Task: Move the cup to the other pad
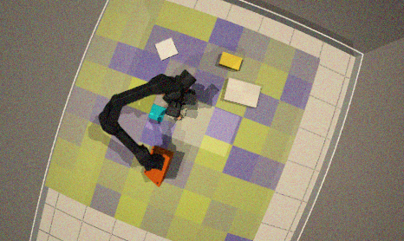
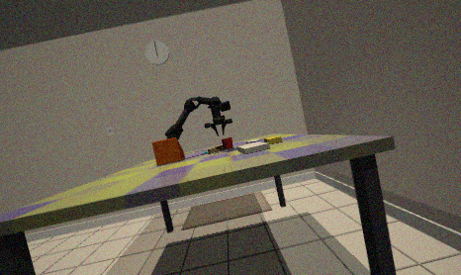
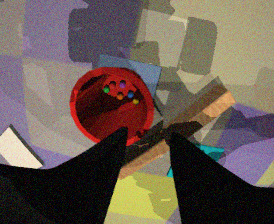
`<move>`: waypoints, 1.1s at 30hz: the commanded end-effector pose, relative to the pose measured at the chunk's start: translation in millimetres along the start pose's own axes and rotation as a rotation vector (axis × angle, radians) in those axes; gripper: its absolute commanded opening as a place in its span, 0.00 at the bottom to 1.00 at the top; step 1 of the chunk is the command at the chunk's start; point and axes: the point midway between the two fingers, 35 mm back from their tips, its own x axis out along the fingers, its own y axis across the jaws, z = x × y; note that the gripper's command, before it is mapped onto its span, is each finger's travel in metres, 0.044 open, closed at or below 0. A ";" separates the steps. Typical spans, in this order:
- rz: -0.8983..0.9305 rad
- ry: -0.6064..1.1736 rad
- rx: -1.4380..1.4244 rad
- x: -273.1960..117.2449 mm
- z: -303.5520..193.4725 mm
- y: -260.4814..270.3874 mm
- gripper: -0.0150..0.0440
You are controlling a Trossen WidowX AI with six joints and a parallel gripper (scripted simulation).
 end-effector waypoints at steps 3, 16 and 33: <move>0.004 0.006 0.012 4.0 0.5 2.0 0.50; 0.004 0.006 0.012 25.1 0.8 3.2 0.50; 0.004 0.008 0.012 53.4 -0.2 2.6 0.50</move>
